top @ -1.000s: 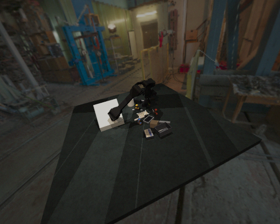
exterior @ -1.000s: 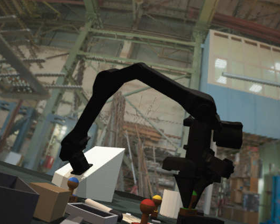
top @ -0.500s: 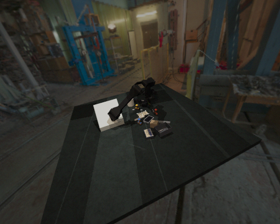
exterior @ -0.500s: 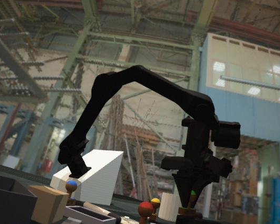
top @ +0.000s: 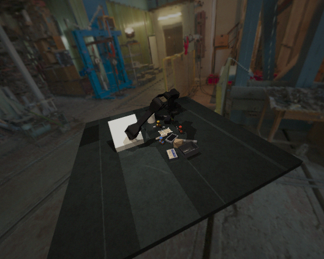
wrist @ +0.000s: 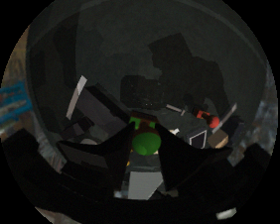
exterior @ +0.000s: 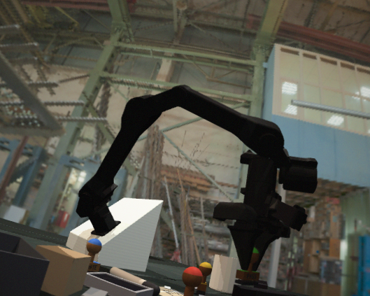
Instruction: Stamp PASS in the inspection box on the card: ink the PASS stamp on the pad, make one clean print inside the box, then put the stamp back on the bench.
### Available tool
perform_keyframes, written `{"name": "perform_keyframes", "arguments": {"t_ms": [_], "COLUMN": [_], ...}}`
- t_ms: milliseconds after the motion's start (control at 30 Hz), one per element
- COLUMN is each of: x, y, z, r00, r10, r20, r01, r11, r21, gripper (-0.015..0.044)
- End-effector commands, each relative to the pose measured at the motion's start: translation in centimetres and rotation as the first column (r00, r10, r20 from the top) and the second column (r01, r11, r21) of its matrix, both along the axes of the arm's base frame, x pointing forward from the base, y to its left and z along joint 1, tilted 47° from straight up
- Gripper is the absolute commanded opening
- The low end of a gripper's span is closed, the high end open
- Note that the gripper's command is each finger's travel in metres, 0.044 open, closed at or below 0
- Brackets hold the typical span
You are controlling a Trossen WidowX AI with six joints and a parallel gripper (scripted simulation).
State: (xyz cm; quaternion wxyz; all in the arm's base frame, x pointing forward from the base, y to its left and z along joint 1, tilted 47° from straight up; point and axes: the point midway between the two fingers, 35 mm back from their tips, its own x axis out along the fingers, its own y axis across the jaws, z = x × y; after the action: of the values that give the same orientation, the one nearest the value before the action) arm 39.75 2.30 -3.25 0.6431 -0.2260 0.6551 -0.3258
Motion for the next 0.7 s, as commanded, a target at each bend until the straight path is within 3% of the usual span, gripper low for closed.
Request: {"name": "perform_keyframes", "arguments": {"t_ms": [0, 667], "x": [0.12, 0.10], "y": [0.32, 1.02], "z": [0.23, 0.94], "r00": [1.000, 1.000], "r10": [0.000, -0.001], "r20": [0.006, 0.006], "r01": [0.000, 0.001], "r11": [1.000, 1.000], "r21": [0.004, 0.004], "gripper": [0.0000, 0.0000]}}
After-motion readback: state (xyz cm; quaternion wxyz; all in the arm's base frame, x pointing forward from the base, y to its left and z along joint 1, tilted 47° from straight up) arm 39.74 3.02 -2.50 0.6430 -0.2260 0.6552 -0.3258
